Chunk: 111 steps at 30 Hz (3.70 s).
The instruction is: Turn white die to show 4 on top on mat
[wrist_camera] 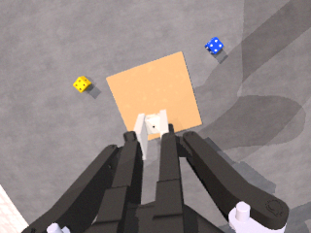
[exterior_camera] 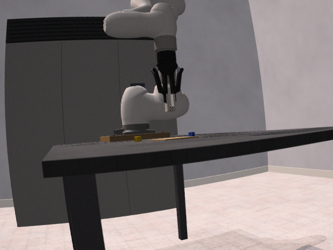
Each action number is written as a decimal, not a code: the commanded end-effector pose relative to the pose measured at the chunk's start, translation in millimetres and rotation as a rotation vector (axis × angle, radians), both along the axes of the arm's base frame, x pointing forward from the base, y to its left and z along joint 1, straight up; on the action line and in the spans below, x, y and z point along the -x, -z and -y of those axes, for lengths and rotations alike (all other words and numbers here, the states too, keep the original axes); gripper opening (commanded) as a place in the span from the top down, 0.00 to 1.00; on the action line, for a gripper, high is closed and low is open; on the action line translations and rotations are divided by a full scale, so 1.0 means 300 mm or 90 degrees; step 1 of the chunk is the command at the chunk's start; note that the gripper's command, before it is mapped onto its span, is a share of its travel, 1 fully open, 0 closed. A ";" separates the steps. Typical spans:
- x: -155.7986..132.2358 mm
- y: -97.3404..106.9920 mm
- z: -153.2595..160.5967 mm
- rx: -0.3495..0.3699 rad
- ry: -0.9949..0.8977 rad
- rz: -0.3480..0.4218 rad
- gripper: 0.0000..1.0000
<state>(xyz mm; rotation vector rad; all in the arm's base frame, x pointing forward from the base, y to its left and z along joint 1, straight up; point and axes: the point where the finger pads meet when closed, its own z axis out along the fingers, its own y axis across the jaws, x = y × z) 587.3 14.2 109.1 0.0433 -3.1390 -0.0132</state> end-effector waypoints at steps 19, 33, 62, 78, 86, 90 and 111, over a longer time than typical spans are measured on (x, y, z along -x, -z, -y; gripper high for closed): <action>0.000 0.048 -0.001 0.000 0.001 0.000 0.91; 0.000 0.232 -0.003 0.000 0.001 0.000 0.91; 0.001 0.320 -0.004 0.000 0.001 0.000 0.91; 0.001 0.320 -0.004 0.000 0.001 0.000 0.91; 0.001 0.320 -0.004 0.000 0.001 0.000 0.91; 0.001 0.322 -0.004 0.000 0.001 0.000 0.91; 0.001 0.332 -0.004 0.000 0.001 0.000 0.91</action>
